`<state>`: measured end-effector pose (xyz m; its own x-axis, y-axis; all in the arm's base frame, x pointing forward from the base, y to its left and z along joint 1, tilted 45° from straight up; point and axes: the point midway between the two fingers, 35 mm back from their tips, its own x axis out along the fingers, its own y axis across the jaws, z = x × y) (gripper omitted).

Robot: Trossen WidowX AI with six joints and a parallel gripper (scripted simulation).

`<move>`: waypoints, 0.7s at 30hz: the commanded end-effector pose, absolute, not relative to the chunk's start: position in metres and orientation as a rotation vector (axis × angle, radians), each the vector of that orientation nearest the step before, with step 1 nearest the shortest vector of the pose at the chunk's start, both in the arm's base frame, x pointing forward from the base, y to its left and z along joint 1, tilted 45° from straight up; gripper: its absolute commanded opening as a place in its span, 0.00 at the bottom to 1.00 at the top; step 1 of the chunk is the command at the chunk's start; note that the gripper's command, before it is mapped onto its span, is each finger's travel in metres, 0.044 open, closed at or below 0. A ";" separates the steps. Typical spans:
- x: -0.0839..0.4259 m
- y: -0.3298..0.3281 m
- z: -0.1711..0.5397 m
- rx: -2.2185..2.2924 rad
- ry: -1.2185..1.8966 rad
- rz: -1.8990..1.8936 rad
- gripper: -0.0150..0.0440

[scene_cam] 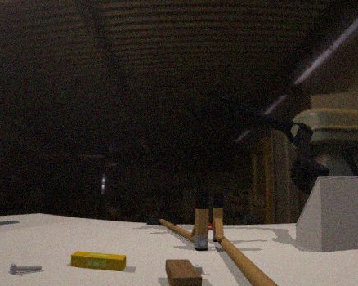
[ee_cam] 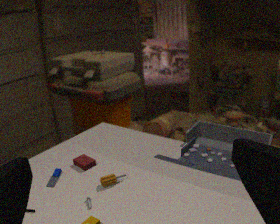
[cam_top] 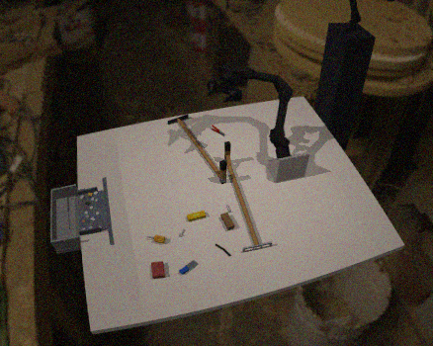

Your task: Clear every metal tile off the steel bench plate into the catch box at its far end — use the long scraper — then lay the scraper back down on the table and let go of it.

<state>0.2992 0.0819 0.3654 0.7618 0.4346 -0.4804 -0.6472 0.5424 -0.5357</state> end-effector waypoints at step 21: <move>0.314 0.149 0.306 -0.652 0.561 0.748 1.00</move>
<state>0.3136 0.1411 0.3126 0.6250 0.4393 -0.6453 -0.7536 0.5551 -0.3521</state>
